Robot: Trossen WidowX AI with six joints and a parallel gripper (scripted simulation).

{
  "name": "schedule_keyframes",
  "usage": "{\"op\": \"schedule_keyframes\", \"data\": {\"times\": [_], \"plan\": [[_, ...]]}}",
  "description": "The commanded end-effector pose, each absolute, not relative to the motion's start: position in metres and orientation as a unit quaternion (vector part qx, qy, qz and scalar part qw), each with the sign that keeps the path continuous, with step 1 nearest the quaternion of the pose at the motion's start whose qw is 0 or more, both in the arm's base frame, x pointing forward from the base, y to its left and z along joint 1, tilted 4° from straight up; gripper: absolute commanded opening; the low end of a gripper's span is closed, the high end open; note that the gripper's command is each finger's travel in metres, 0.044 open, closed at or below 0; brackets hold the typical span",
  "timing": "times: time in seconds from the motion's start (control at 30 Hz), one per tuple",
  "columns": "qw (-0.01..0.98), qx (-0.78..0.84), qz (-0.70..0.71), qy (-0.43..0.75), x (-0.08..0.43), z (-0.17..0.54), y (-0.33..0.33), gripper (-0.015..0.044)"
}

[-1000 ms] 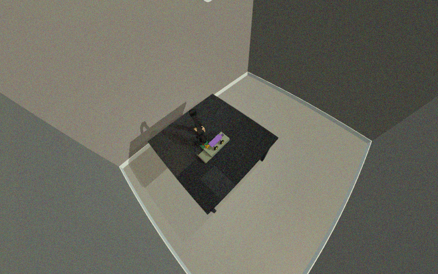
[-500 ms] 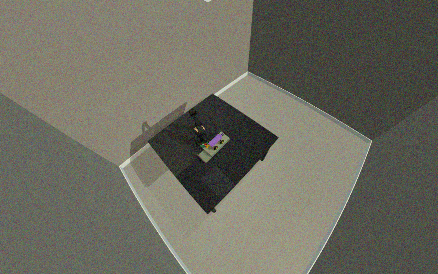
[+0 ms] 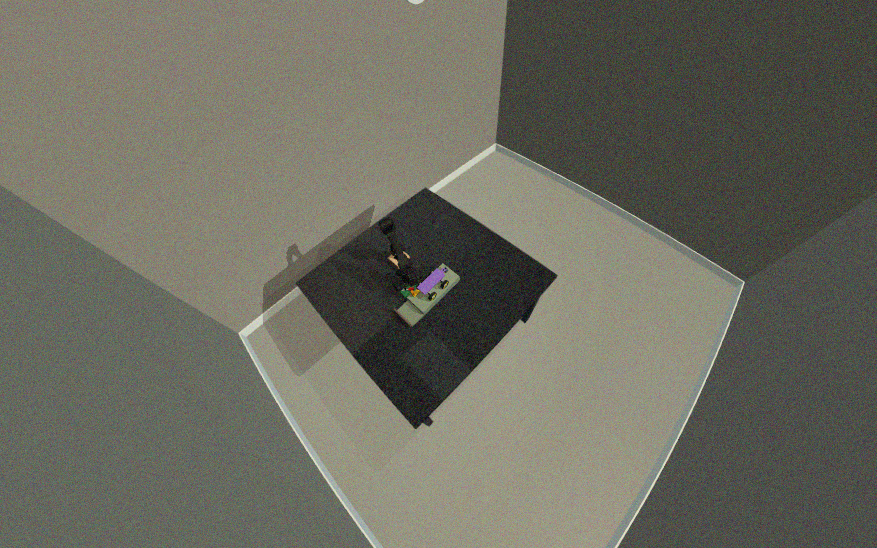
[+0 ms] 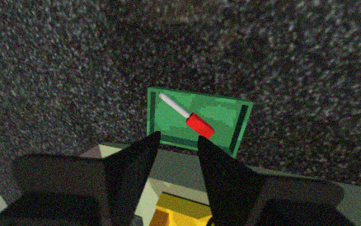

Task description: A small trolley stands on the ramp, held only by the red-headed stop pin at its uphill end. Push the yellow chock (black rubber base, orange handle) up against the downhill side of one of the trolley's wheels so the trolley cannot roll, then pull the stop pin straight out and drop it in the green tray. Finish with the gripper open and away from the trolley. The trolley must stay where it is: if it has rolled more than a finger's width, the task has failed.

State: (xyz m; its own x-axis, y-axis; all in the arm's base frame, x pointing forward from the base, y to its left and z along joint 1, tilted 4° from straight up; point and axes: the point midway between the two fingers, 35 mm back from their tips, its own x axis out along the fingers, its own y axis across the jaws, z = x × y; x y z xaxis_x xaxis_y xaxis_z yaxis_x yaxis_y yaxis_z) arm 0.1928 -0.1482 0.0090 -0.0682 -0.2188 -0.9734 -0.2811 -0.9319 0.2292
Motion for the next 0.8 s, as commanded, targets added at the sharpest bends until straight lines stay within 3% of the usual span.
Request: {"op": "schedule_keyframes", "data": {"times": [0.0, 0.77], "plan": [[0.021, -0.680, 0.709, 0.185, 0.192, 0.007, -0.146, 0.0190], [0.022, -0.680, 0.709, 0.185, 0.197, -0.002, -0.136, 0.0190]]}}
